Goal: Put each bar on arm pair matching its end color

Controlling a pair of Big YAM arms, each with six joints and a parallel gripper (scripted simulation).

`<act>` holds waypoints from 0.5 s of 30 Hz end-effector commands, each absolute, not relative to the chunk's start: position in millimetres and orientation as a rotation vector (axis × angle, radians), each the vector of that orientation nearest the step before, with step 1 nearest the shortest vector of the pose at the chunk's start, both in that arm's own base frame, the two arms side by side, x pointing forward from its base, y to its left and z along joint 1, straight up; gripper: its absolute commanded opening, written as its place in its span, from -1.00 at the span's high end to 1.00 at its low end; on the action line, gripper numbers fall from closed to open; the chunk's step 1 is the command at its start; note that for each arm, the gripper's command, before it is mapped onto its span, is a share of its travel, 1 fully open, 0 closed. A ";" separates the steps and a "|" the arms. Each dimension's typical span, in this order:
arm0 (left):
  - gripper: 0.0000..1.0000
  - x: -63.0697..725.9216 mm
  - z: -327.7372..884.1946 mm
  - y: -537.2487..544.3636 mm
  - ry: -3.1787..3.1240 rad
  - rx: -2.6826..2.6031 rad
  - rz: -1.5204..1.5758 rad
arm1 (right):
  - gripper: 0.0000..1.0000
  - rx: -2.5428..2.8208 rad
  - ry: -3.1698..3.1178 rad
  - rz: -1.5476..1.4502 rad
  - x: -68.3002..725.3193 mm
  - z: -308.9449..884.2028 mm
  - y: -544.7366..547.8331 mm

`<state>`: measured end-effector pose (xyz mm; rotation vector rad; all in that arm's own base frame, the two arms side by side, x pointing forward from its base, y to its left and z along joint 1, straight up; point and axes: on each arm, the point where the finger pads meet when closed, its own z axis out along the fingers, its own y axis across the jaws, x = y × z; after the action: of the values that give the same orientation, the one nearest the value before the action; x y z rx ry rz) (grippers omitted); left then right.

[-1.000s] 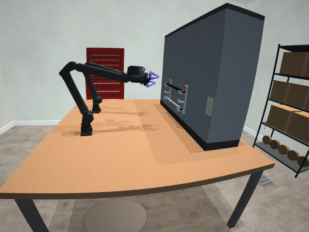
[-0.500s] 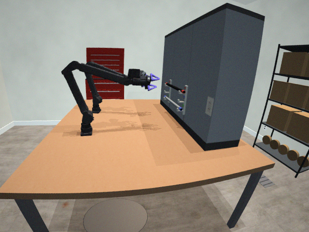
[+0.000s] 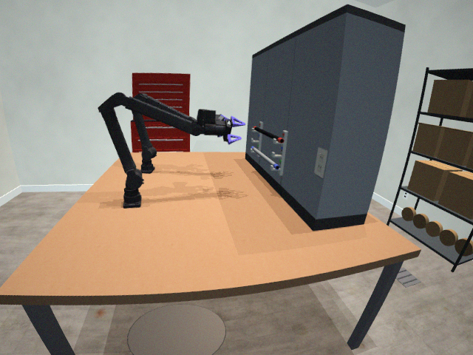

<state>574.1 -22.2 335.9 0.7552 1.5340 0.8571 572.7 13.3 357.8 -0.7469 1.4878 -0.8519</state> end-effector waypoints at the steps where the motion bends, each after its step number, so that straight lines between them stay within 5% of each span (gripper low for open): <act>1: -1.00 578.6 344.6 -31.6 1.474 0.796 0.910 | -1.00 -0.806 1.460 -0.897 575.9 344.6 21.9; 15: -1.00 587.2 323.9 -36.1 1.428 0.911 1.042 | -1.00 -0.922 1.412 -1.027 584.1 323.9 25.2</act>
<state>583.5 -27.3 311.8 0.8921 1.4865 1.0016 582.4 17.0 333.5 -0.8811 1.4402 -0.9957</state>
